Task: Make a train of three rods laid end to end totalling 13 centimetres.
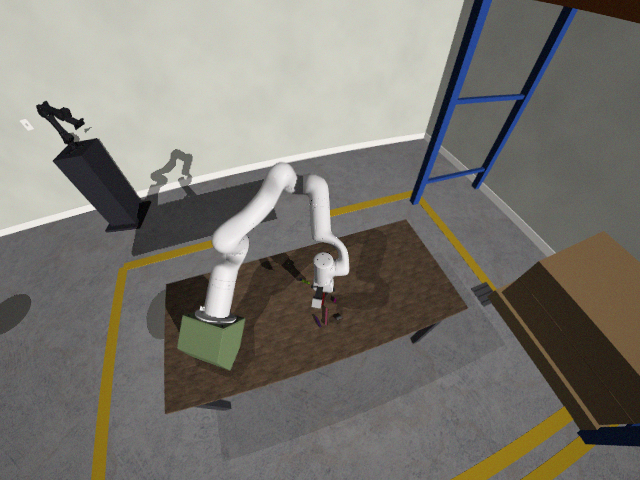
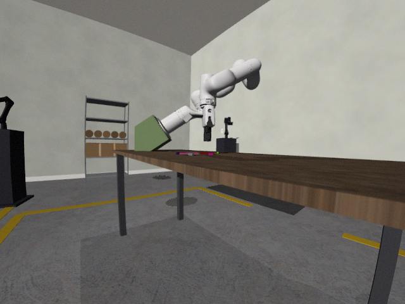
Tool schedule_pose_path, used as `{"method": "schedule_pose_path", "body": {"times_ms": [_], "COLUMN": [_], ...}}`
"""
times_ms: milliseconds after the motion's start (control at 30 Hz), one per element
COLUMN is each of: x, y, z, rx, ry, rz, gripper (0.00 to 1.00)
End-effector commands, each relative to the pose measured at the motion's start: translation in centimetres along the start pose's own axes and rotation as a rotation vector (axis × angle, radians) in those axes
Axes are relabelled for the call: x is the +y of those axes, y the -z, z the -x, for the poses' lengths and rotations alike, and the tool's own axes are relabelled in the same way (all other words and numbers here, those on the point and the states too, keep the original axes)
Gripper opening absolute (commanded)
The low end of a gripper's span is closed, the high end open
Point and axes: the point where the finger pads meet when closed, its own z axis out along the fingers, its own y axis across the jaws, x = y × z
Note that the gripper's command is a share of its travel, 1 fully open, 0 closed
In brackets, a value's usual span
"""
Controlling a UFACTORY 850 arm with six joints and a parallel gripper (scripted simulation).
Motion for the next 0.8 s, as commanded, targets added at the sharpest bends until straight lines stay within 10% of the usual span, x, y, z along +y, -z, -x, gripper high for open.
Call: {"method": "schedule_pose_path", "body": {"times_ms": [0,767], "x": [-0.1,-0.1], "y": [-0.1,-2.9], "z": [0.0,0.0], "rx": [0.0,0.0], "ry": [0.0,0.0], "rz": [-0.001,-0.001], "gripper": [0.24,0.24]}}
